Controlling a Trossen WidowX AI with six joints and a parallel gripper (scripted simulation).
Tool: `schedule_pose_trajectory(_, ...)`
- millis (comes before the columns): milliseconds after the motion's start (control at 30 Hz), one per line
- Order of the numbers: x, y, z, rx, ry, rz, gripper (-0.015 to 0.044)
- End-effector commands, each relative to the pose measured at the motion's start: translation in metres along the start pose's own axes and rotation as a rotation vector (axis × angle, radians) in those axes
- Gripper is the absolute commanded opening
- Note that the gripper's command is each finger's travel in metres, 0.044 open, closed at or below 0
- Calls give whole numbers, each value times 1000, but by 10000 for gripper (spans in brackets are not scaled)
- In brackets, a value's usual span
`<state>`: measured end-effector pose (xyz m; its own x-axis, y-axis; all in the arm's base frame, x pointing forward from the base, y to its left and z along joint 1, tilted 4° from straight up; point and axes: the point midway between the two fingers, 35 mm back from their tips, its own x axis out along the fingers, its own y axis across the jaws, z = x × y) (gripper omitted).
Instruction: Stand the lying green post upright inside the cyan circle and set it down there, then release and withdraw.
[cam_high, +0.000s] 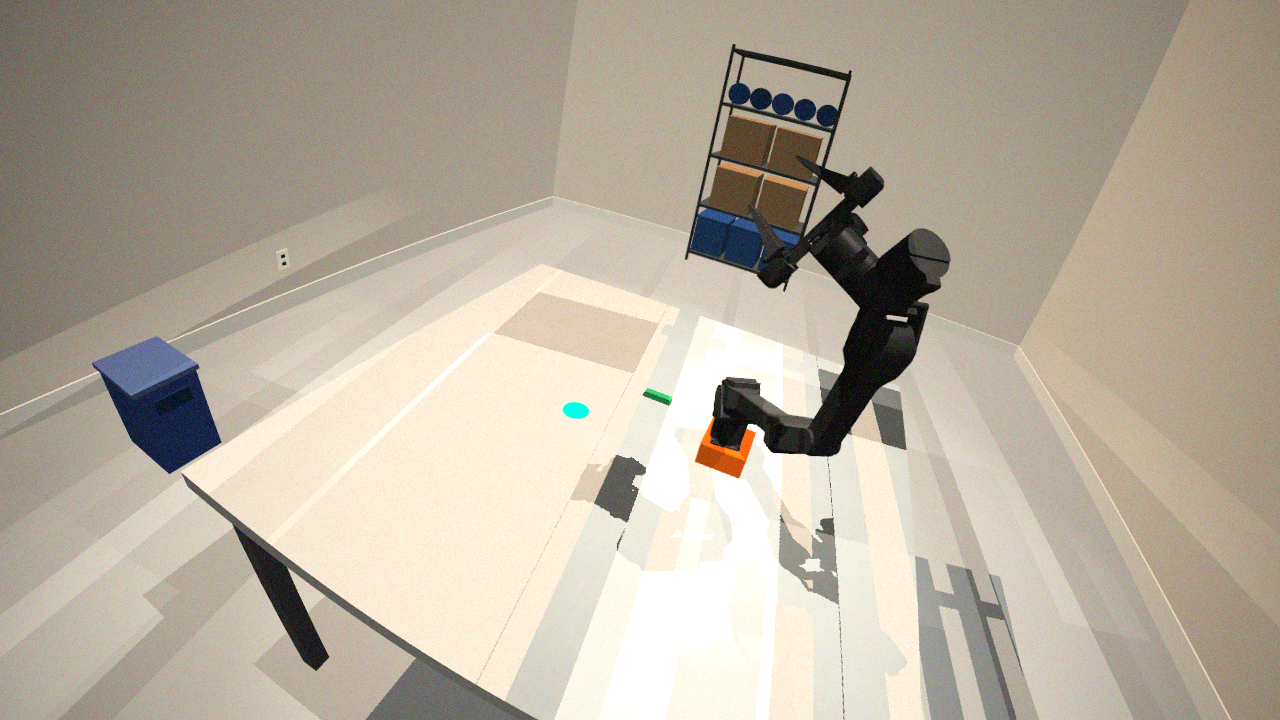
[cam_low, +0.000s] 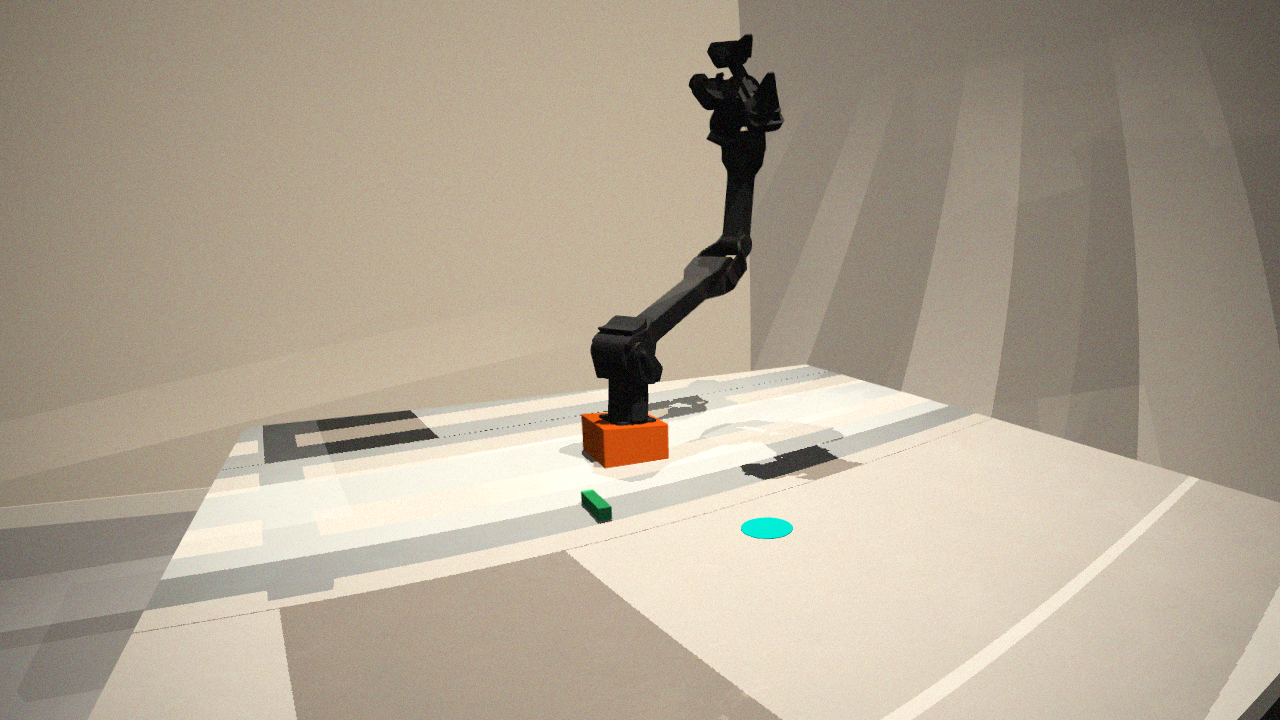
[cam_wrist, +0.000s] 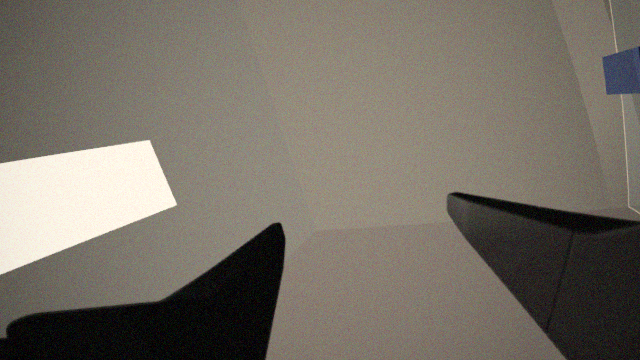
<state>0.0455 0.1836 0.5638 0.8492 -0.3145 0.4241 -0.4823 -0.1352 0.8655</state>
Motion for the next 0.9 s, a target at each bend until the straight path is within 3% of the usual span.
schedule_pose_trajectory(0,1,0,2,-3,-3,-2,374)
schedule_pose_trajectory(200,38,8,64,-104,-93,-86,233)
schedule_pose_trajectory(533,99,-16,176,-323,-201,-330,233)
schedule_pose_trajectory(867,142,-81,272,-567,-184,-661,233)
